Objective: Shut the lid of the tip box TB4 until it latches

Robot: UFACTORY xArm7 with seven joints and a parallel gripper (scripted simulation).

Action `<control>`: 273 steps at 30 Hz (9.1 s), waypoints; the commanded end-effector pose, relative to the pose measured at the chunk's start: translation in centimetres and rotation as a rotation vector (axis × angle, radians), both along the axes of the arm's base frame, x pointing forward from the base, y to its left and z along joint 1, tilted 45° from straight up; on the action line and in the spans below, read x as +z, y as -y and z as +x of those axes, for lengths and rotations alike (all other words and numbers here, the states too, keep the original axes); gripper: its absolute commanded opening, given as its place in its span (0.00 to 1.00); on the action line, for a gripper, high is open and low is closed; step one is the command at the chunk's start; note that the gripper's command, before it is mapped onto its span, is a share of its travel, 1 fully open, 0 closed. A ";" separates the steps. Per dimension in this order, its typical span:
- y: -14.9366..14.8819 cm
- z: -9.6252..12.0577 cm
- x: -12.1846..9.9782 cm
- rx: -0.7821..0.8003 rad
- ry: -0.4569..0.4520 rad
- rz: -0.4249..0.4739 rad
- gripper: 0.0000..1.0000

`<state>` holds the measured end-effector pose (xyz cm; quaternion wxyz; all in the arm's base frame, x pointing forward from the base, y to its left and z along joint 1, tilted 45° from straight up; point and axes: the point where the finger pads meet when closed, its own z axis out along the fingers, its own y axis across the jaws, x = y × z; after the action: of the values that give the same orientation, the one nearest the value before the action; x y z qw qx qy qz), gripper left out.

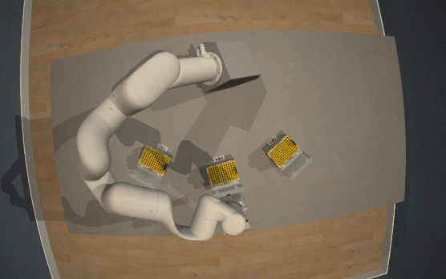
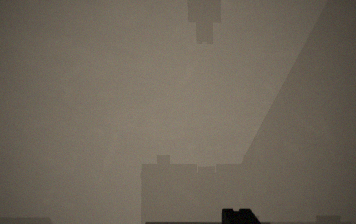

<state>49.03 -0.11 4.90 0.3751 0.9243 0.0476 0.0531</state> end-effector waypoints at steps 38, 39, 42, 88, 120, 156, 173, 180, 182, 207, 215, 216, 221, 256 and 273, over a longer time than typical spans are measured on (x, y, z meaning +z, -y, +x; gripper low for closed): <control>-0.1 -4.4 0.3 0.004 0.003 0.002 0.00; -0.1 -4.4 0.3 0.004 0.003 0.002 0.00; -0.1 -4.4 0.3 0.004 0.003 0.002 0.00; -3.8 -5.1 4.2 0.004 0.003 0.002 0.00; -3.8 -5.1 4.2 0.004 0.003 0.002 0.00; 0.4 -9.4 0.2 0.003 0.003 0.002 0.00; 2.3 -11.3 -1.7 0.003 0.003 0.002 0.00; 2.3 -11.3 -1.7 0.003 0.003 0.002 0.00; 2.3 -11.3 -1.7 0.003 0.003 0.002 0.00; 4.3 -10.9 -3.7 0.003 0.002 0.002 0.00; 4.4 -10.9 -3.8 0.003 0.002 0.002 0.00; 4.4 -10.9 -3.8 0.003 0.002 0.002 0.00; 4.4 -10.9 -3.9 0.003 0.002 0.002 0.00; 5.1 -10.8 -4.6 0.003 0.002 0.002 0.00; 5.0 -10.8 -4.5 0.003 0.002 0.002 0.00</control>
<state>38.14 -5.31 0.34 0.3750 0.9243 0.0477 0.0532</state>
